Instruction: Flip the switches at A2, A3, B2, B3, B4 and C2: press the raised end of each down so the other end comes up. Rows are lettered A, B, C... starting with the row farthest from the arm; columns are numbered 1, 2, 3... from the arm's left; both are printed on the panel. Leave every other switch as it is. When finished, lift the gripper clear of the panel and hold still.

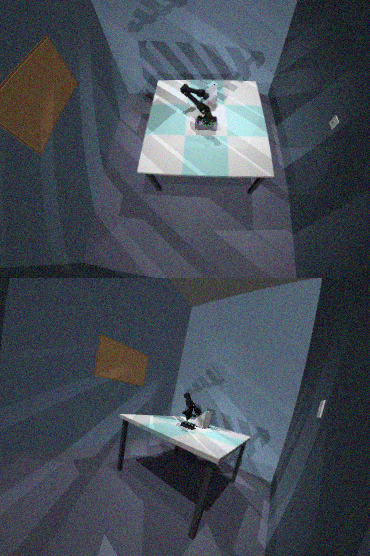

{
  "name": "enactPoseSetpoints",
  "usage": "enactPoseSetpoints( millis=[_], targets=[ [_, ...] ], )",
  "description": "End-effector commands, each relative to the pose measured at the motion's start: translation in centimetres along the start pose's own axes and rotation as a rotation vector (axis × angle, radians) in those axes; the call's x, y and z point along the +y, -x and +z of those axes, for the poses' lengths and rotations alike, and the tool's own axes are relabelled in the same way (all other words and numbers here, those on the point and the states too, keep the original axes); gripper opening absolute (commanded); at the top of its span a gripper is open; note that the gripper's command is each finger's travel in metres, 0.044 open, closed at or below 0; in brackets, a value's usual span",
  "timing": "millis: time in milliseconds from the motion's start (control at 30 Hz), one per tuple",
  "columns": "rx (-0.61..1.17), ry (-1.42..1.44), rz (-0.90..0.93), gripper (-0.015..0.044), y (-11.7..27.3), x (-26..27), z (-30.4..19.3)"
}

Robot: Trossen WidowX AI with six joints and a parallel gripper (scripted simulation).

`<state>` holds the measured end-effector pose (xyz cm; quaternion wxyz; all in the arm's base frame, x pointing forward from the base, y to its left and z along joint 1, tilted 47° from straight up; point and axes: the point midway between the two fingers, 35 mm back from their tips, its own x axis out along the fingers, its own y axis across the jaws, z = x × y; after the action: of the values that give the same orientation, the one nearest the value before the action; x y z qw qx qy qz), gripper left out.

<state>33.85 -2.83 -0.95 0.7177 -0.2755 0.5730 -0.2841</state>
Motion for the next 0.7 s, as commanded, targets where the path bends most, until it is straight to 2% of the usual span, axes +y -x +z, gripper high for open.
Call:
enactPoseSetpoints(
  millis=[0, 667],
  targets=[
    [0.001, 0.007, -0.003, 0.0, -0.08, 0.03, -0.04],
    [0.001, 0.007, -0.003, 0.0, -0.32, 0.03, -0.04]
  ],
)
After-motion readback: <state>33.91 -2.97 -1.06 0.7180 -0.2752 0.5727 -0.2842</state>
